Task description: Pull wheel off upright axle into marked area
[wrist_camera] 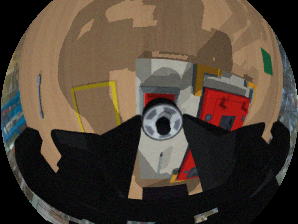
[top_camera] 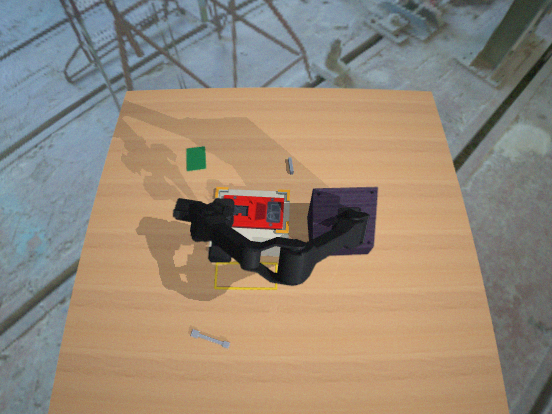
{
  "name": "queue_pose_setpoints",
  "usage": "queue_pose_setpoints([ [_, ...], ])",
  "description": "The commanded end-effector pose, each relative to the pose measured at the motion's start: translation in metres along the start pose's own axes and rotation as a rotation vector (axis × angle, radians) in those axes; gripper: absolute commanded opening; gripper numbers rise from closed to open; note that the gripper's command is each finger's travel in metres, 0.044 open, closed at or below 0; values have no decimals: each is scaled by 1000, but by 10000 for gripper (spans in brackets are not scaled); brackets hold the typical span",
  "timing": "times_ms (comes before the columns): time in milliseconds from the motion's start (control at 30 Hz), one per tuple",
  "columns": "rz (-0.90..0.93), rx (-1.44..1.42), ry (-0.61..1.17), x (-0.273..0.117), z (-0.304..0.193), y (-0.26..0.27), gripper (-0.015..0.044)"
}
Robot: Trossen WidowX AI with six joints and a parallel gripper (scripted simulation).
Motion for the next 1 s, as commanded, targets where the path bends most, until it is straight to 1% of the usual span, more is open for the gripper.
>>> queue_pose_setpoints([
  [0,0,4,-8,-7,1,-1,0],
  [967,1,6,-8,-16,1,-1,0],
])
Point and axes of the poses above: the point midway between the two fingers, 35 mm back from their tips, its own x axis out along the fingers, its own y axis across the jaws, z = x × y, the point moved 9 cm from there along -x, back along the fingers, and after that the axes turned 9 degrees about x, right-handed, at the moved point
